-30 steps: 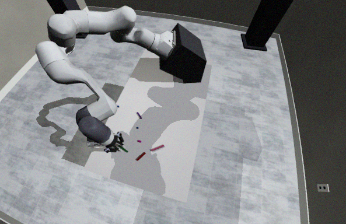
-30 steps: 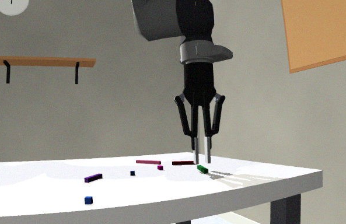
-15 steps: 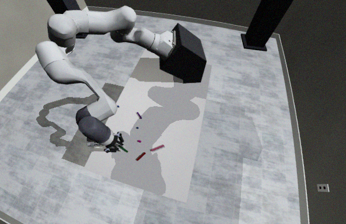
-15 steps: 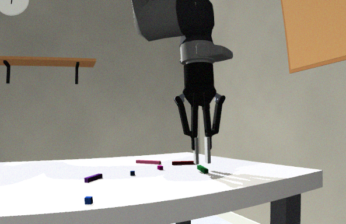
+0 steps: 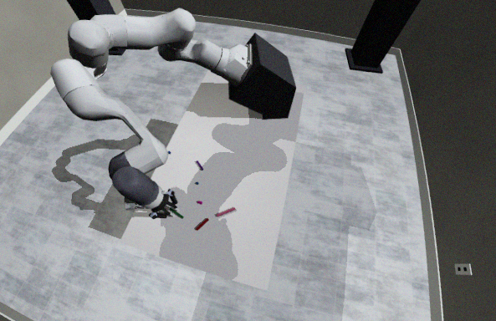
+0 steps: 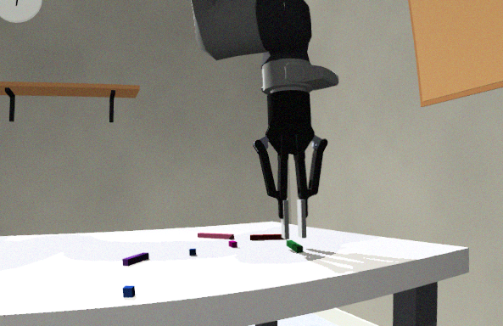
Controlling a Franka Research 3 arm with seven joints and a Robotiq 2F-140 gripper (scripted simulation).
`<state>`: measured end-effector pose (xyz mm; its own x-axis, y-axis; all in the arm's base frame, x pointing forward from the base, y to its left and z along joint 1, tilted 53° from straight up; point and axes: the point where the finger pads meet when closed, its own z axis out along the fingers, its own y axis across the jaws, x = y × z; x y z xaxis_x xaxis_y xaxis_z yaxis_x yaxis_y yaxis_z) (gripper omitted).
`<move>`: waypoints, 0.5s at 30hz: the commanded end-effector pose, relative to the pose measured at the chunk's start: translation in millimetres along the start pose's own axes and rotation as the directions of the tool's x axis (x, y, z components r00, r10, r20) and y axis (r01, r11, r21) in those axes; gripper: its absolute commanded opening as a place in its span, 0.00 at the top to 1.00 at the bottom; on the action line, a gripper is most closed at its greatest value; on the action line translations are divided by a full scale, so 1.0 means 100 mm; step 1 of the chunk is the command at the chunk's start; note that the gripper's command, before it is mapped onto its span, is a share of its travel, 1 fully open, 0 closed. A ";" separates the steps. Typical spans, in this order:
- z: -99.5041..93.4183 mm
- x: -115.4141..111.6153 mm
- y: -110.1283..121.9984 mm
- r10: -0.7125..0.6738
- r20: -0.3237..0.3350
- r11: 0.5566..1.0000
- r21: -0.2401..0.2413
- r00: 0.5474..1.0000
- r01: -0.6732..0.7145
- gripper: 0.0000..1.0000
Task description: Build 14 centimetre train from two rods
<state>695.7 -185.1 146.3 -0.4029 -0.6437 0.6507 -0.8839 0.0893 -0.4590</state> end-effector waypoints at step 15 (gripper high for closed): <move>0.04 0.01 -0.01 0.001 -0.001 1.000 0.002 1.000 -0.001 0.77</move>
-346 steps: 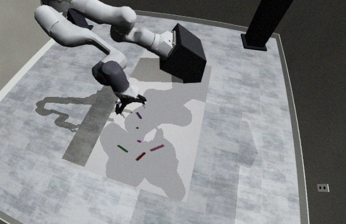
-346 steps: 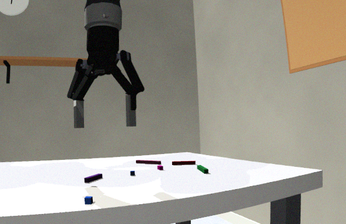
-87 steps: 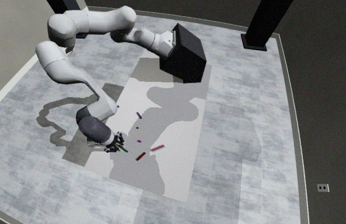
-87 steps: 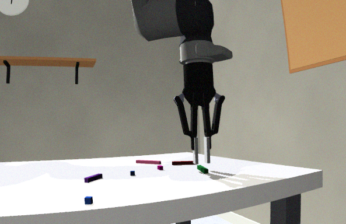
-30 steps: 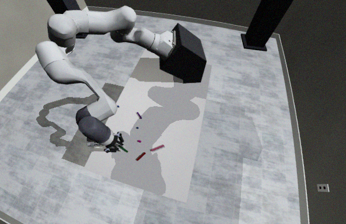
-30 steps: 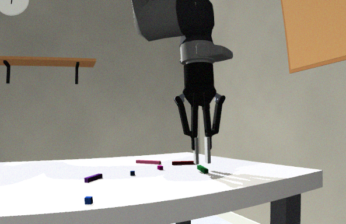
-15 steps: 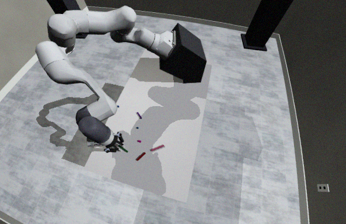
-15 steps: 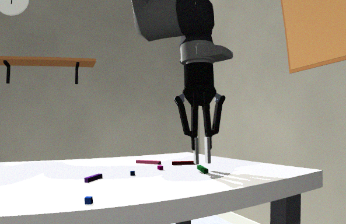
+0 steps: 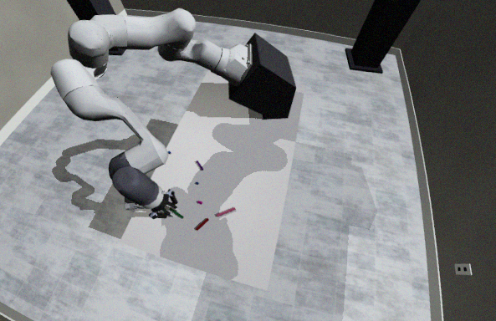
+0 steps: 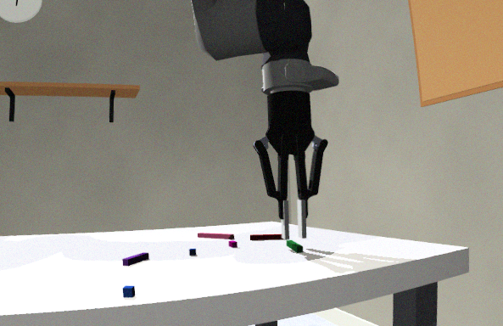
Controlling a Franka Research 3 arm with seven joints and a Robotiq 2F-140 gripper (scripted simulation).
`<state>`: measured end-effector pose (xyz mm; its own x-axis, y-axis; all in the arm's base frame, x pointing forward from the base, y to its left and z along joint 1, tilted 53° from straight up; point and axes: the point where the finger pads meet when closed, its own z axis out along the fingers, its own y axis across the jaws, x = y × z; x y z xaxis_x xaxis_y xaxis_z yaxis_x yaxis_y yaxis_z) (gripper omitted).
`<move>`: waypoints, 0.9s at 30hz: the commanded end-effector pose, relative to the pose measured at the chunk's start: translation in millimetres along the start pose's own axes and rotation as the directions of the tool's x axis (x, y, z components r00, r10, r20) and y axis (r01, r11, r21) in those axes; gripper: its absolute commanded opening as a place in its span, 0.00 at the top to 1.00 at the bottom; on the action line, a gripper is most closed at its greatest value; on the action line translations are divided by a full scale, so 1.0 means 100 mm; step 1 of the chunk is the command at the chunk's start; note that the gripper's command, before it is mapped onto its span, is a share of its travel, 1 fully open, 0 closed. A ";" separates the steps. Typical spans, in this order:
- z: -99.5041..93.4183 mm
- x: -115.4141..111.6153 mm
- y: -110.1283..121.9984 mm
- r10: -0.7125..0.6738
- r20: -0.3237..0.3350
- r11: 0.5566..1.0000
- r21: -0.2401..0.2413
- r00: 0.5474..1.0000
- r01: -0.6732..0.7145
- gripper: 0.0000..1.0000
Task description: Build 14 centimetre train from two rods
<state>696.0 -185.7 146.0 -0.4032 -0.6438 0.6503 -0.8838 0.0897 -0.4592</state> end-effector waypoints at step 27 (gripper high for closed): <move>0.18 0.01 -0.01 0.000 -0.001 1.000 0.002 1.000 0.000 0.77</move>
<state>699.4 -198.1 136.3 -0.4009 -0.6435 0.6521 -0.8852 0.0887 -0.4566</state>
